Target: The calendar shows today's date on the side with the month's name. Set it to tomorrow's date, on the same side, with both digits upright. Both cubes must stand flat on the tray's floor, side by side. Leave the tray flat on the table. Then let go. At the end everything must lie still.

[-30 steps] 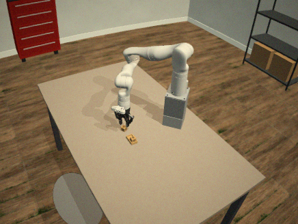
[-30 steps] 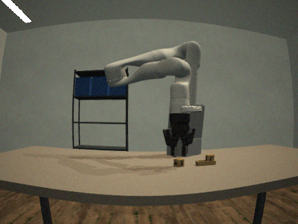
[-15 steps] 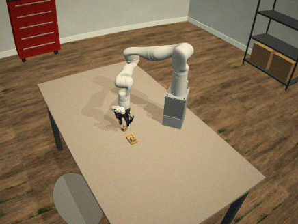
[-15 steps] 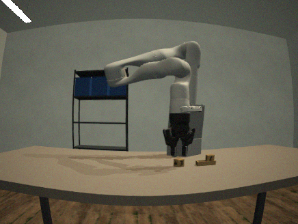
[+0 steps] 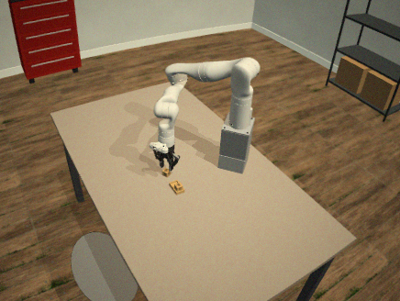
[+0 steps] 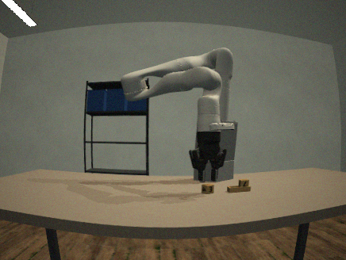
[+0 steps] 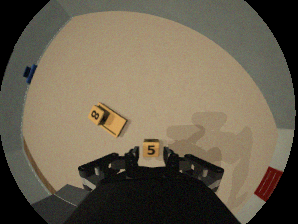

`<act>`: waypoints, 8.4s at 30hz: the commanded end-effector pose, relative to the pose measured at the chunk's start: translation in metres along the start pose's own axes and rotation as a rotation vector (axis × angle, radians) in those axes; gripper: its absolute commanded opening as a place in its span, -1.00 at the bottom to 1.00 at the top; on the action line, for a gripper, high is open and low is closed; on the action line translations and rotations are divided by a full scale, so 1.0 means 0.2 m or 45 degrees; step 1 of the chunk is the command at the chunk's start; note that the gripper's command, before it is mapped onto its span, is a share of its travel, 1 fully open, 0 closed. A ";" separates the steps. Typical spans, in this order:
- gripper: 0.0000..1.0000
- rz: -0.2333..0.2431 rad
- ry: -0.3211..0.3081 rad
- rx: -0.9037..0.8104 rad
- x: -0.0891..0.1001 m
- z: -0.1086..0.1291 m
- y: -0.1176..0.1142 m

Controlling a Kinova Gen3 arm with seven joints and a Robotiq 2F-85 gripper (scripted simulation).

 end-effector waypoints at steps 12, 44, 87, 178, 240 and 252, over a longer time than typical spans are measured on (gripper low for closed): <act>-0.07 -0.002 0.000 0.000 0.01 0.00 0.00; -0.07 0.019 -0.069 0.000 0.19 0.02 0.01; -0.07 0.160 -0.646 0.000 0.14 0.25 0.06; -0.07 0.240 -0.970 0.000 -0.24 0.35 0.09; -0.47 0.240 -0.970 0.000 -0.29 0.35 0.09; -0.47 0.240 -0.970 0.000 -0.29 0.35 0.09</act>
Point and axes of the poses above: the point where the finger pads meet when closed, its own x axis back along the fingers, its own y axis across the jaws, z = x × y, the point moved 9 cm from there along x, back along the fingers, and after that the axes turned 14 degrees about x, right-handed, at the moved point
